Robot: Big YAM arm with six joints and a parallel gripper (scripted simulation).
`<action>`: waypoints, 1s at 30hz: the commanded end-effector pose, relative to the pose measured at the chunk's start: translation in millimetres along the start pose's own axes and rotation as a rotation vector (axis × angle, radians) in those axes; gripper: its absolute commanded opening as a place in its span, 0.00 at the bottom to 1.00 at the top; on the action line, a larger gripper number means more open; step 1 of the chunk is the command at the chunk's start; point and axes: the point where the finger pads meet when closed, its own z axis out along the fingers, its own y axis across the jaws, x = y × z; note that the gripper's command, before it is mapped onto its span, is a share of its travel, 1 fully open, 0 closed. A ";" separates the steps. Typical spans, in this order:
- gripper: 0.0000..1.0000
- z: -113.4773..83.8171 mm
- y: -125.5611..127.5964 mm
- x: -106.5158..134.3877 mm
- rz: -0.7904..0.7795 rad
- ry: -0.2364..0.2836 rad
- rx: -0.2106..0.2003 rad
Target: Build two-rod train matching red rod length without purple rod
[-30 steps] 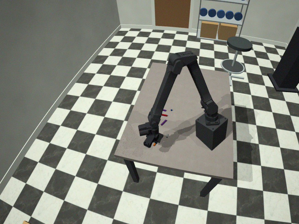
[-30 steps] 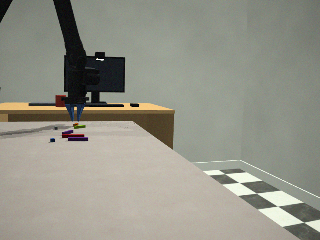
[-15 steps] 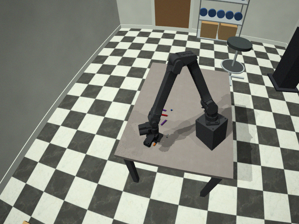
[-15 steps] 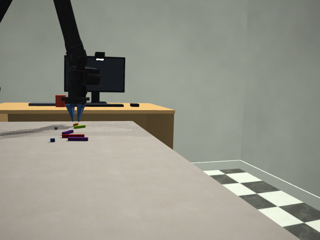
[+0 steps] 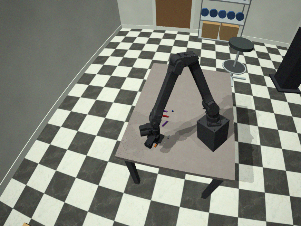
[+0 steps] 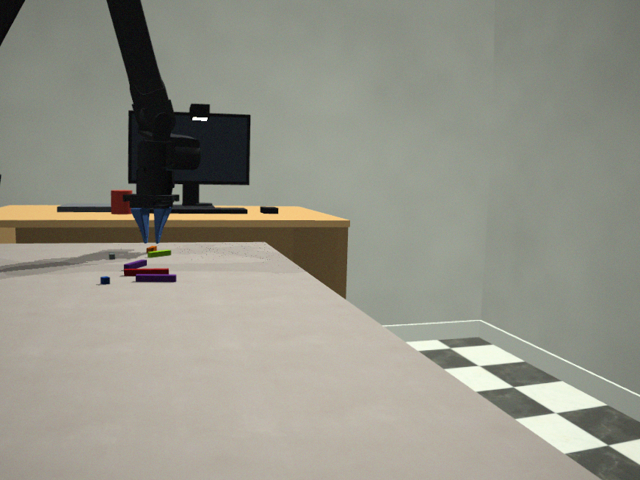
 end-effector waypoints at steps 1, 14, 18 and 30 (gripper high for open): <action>0.23 -4.3 -9.2 -1.1 0.003 -0.019 0.016; 0.23 -4.3 -9.2 -1.0 0.003 -0.019 0.016; 0.23 -4.3 -9.2 -1.0 0.003 -0.019 0.016; 0.23 -5.3 -6.9 0.5 0.002 -0.019 0.016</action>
